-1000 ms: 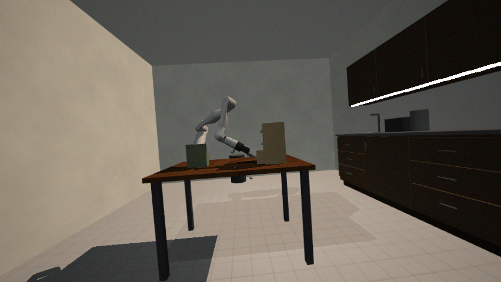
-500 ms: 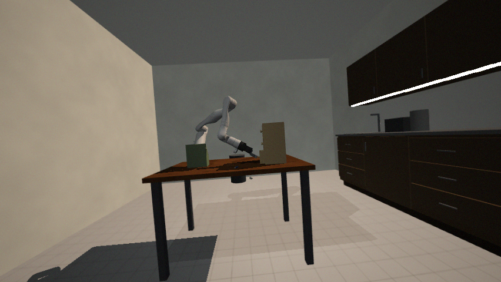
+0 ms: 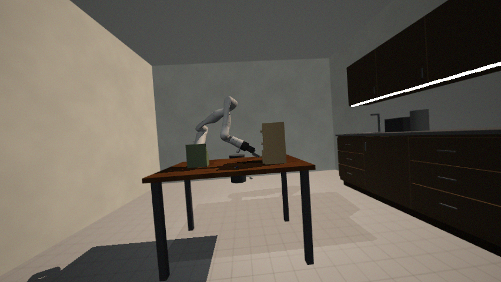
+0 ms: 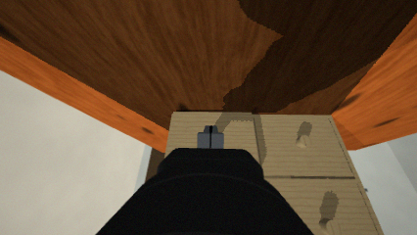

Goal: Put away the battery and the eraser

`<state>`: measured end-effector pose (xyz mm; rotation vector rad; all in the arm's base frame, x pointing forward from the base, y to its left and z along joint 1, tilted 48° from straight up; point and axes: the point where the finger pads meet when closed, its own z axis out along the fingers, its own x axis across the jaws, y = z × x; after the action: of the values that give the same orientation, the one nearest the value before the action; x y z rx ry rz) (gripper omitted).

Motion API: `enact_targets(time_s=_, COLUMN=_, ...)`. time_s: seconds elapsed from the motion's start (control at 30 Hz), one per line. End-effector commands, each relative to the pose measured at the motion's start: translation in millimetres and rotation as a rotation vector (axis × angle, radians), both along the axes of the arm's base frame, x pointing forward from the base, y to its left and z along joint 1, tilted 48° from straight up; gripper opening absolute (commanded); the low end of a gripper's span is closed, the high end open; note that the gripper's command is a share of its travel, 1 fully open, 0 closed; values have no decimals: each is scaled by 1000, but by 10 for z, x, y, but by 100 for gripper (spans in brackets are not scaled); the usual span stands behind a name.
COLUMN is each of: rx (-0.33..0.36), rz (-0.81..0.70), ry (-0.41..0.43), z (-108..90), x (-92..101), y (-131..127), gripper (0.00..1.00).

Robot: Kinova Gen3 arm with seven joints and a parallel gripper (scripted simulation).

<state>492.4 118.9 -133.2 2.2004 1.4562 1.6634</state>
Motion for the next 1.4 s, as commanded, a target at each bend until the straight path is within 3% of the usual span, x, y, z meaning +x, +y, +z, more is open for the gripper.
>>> enact_targets(time_s=0.0, rx=-3, rz=-1, ry=-7, z=13, x=54, y=-7, gripper=0)
enact_targets(time_s=1.37, rx=-3, rz=-1, ry=-7, z=0, x=175, y=9, gripper=0)
